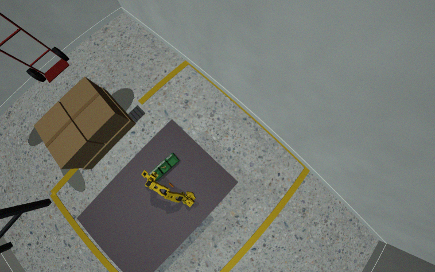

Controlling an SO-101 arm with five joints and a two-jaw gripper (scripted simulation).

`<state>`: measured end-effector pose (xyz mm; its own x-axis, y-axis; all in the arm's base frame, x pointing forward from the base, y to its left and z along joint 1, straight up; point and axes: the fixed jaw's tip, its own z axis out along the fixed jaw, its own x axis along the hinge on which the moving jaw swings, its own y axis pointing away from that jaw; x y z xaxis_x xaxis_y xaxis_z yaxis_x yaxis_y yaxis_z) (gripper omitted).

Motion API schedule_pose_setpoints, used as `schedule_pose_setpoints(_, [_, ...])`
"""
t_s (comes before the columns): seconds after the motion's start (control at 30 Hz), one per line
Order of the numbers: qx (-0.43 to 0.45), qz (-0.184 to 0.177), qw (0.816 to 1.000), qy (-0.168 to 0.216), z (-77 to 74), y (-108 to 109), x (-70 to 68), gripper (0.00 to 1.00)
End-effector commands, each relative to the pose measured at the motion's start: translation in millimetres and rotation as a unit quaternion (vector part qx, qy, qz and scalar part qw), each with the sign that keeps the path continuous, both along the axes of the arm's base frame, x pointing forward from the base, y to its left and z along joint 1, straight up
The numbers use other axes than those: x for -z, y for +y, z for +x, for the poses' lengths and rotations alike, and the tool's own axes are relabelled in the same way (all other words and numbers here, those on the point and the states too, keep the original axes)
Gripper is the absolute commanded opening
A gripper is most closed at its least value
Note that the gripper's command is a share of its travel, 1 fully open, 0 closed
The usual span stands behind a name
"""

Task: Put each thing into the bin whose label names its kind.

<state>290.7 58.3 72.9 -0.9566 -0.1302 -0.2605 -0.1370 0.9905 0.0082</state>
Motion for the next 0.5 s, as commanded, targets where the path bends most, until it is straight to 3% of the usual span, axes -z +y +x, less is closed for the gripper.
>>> schedule_pose_setpoints(0.0, [-0.001, 0.006, 1.000, -0.026, 3.7, 3.3, -8.3, 0.00])
schedule_pose_setpoints(0.47, [-0.001, 0.005, 1.000, -0.021, 3.8, 3.3, 0.9, 0.00])
